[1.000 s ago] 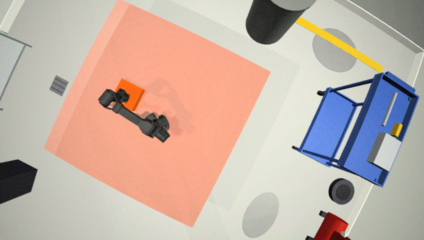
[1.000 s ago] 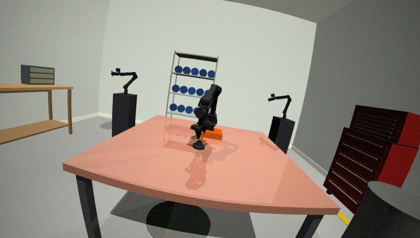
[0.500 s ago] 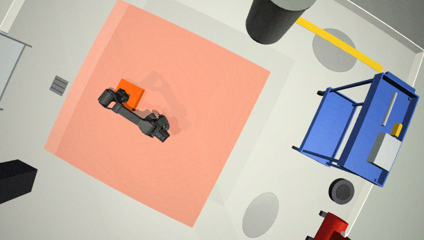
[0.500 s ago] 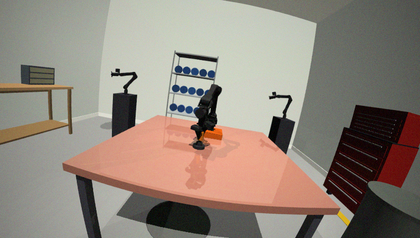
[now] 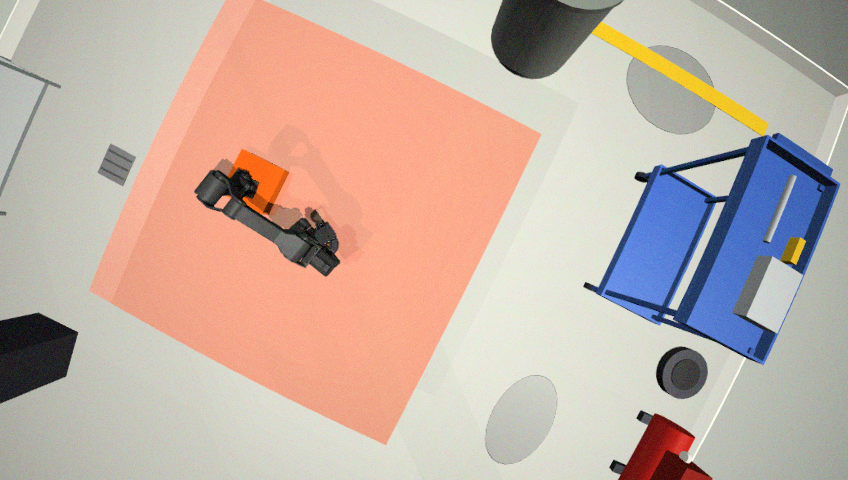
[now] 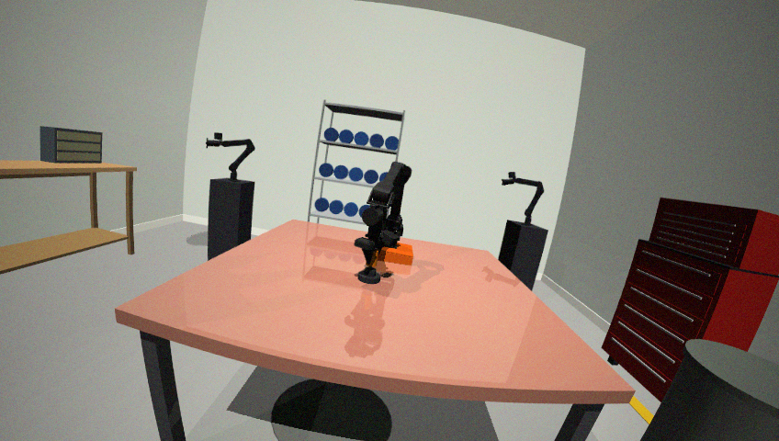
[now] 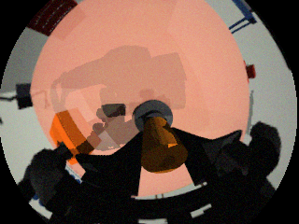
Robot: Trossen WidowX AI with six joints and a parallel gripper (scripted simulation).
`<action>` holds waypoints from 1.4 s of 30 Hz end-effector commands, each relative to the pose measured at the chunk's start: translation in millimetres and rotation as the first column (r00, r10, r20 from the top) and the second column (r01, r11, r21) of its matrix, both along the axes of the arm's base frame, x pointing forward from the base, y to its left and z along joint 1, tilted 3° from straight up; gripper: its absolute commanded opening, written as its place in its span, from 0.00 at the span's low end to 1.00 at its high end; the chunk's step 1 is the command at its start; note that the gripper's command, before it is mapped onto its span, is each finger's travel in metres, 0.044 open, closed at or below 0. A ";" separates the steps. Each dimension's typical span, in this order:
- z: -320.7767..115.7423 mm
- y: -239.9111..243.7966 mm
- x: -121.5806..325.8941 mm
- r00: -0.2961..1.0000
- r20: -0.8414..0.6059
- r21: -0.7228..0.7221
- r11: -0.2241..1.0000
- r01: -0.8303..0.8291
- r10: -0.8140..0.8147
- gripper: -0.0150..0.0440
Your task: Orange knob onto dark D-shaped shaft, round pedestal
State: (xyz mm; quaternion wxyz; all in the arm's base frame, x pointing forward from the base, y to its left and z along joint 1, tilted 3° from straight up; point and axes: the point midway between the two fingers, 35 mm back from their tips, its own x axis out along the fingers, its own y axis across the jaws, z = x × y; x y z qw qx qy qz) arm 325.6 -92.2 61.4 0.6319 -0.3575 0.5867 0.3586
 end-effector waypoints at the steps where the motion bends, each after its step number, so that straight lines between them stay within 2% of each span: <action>1: -0.2 0.0 0.0 1.000 0.000 -0.001 1.000 -0.014 0.014 0.25; 9: -0.6 0.0 0.0 0.999 -0.002 0.003 0.999 0.047 -0.047 0.25; 21: -4.4 -0.1 1.8 1.000 0.001 -0.001 1.000 -0.018 0.018 0.25; 35: -16.0 -0.5 2.0 0.997 -0.002 0.004 0.997 0.071 -0.071 0.25; 42: -14.6 0.5 1.2 0.999 -0.004 0.007 0.999 0.049 -0.049 0.25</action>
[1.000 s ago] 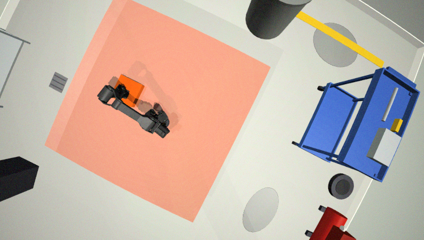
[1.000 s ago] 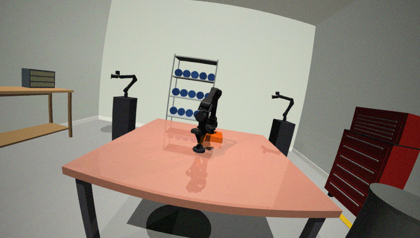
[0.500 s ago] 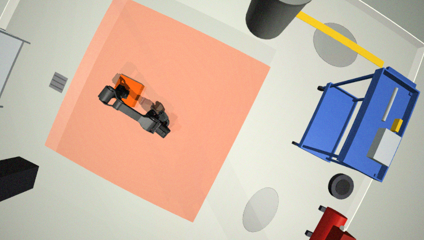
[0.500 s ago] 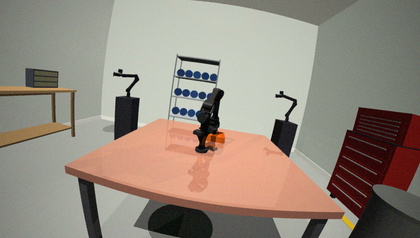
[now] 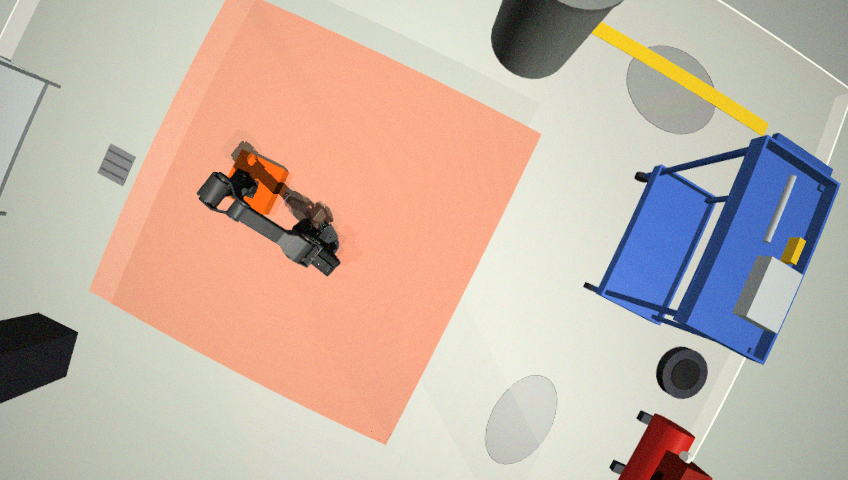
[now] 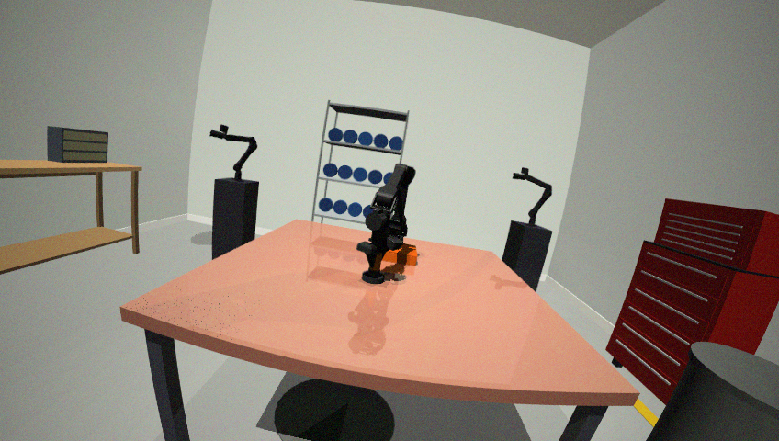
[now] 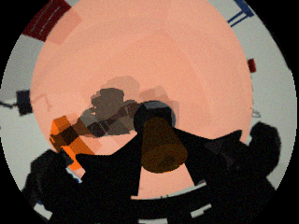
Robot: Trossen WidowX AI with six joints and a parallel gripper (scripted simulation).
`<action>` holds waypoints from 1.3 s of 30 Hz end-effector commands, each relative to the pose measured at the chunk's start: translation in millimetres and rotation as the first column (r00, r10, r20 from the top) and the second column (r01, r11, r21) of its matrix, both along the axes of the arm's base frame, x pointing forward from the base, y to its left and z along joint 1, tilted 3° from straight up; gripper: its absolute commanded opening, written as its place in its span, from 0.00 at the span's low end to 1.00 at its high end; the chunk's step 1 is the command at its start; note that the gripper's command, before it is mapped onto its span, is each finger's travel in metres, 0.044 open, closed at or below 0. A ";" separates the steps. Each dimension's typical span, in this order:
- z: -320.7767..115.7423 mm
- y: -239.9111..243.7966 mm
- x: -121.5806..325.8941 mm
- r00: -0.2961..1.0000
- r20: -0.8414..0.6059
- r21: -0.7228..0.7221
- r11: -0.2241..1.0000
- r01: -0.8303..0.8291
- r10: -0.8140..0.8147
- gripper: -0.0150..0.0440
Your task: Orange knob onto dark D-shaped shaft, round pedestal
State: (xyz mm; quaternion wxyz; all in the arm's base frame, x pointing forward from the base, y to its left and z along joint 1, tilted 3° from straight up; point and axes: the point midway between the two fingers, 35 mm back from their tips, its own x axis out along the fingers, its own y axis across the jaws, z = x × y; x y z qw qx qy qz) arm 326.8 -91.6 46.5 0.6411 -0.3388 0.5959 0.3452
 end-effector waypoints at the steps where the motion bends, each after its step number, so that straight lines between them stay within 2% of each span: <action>1: 0.3 0.0 0.1 1.000 0.001 0.000 1.000 -0.003 0.003 0.30; 17: 0.3 0.0 0.1 1.000 0.001 0.000 1.000 -0.003 0.003 1.00; 23: 2.9 -0.3 0.4 1.000 0.001 0.000 1.000 -0.003 0.003 1.00; 30: 93.5 -3.4 -4.4 1.000 0.000 -0.001 1.000 0.000 0.000 1.00; 39: 96.4 -4.8 -0.1 1.000 0.001 -0.001 1.000 0.000 0.000 1.00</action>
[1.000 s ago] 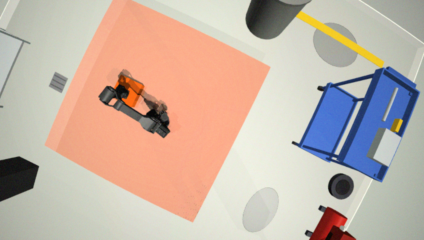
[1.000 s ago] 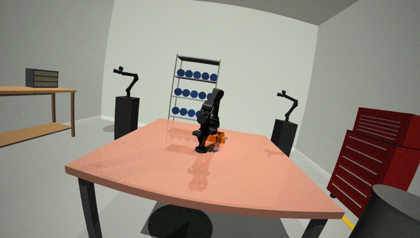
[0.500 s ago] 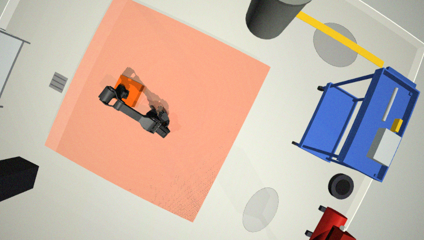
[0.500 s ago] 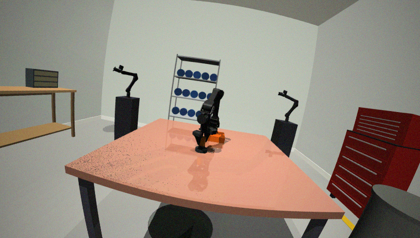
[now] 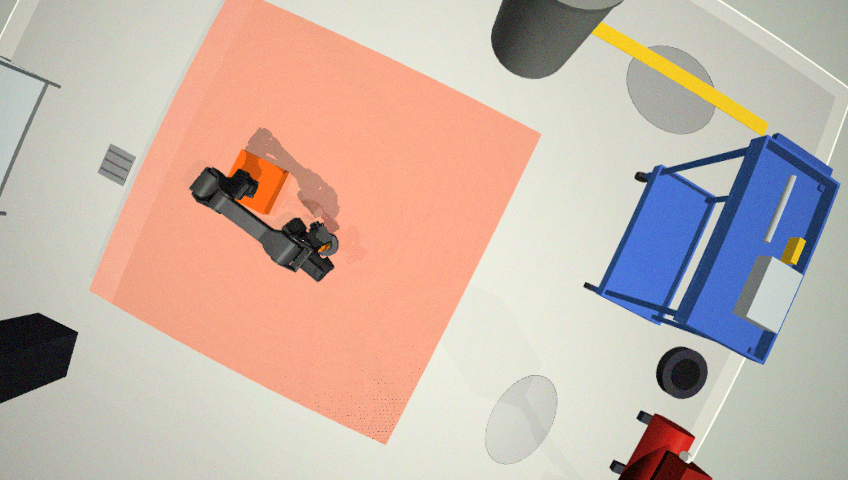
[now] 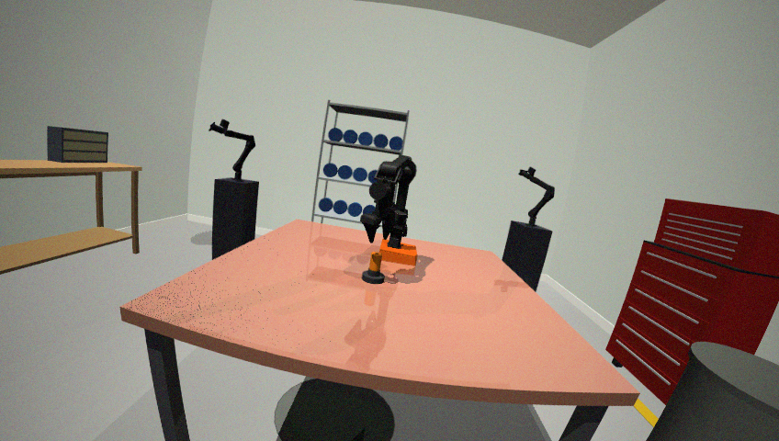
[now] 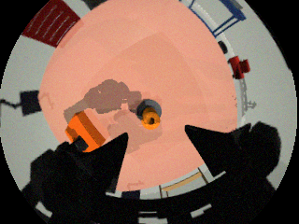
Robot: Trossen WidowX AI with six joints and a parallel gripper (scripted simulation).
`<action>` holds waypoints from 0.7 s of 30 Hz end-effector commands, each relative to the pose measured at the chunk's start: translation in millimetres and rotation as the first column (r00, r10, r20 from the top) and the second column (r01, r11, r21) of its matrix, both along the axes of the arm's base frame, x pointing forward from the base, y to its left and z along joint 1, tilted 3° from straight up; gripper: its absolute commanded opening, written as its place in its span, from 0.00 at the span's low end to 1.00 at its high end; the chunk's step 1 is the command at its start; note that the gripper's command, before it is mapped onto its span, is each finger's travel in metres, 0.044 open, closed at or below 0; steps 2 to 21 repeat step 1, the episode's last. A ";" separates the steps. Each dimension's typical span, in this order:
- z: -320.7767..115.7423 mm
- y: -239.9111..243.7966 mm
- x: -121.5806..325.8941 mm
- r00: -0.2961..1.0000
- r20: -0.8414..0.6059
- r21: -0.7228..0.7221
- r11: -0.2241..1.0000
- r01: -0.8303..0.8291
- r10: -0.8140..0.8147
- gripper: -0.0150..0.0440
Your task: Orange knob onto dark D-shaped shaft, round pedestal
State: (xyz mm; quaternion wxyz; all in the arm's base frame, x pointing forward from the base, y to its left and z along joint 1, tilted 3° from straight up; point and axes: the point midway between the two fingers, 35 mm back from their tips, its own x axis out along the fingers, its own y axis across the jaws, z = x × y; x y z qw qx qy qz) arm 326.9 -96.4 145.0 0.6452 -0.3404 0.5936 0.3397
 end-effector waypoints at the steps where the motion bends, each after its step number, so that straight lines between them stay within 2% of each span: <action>1: -2.1 0.0 -0.3 1.000 -0.012 0.004 1.000 -0.007 0.007 1.00; 21: -2.1 0.0 -0.3 1.000 -0.012 0.004 1.000 -0.007 0.007 1.00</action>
